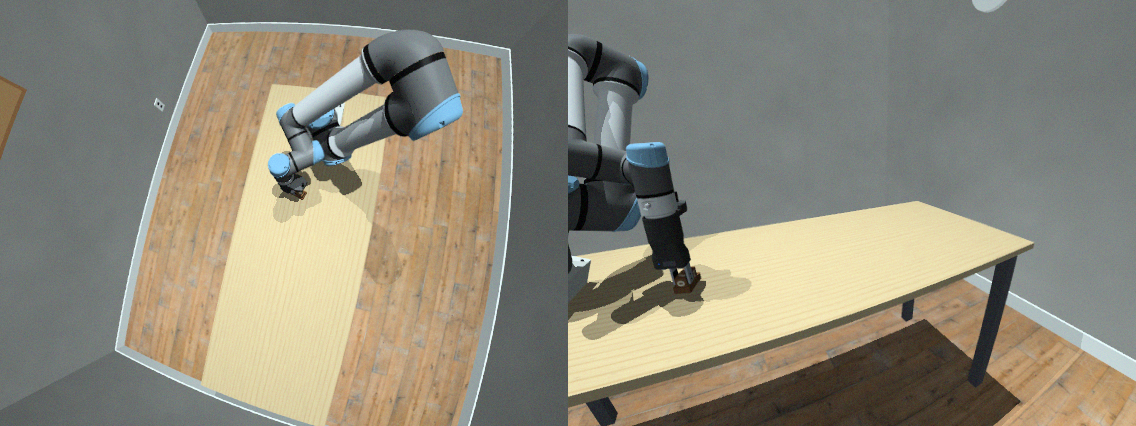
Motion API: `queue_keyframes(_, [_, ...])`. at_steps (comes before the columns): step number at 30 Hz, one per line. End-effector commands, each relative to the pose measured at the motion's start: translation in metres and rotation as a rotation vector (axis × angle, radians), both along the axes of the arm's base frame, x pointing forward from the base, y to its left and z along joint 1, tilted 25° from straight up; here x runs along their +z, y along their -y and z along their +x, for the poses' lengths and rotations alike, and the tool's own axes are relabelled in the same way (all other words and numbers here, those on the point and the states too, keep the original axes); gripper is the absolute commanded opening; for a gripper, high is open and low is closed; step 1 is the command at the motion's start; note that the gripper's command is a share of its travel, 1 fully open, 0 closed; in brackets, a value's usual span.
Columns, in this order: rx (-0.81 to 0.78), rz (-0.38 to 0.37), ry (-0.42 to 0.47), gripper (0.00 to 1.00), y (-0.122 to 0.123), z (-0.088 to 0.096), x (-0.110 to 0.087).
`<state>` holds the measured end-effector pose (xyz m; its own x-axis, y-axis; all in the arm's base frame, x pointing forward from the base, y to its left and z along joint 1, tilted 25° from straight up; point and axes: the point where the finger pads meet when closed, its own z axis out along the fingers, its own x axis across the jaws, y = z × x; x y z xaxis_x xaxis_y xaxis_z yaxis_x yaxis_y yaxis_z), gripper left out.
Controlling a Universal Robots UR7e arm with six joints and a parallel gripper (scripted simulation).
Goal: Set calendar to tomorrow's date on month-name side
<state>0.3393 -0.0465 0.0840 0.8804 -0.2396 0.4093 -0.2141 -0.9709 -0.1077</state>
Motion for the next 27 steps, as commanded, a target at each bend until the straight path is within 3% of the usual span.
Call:
queue_keyframes(1, [0.0, -0.001, 0.001, 0.57, 0.0002, 0.0002, 0.0003])
queue_keyframes(8, [0.0, -0.001, 0.001, 0.57, 0.0002, 0.0002, 0.0003])
queue_keyframes(9, [0.0, -0.001, 0.001, 0.63, 0.0002, 0.0002, 0.0003])
queue_keyframes(14, [0.0, -0.001, 0.001, 0.69, 0.0002, 0.0002, 0.0003])
queue_keyframes(15, [0.0, -0.001, 0.001, 0.75, 0.0002, 0.0002, 0.0003])
queue_keyframes(17, [0.0, -0.001, 0.001, 0.75, 0.0002, 0.0002, 0.0003])
queue_keyframes(21, [0.0, -0.001, 0.001, 0.87, 0.0002, 0.0002, 0.0003])
queue_keyframes(27, [0.0, -0.001, 0.001, 0.87, 0.0002, 0.0002, 0.0003])
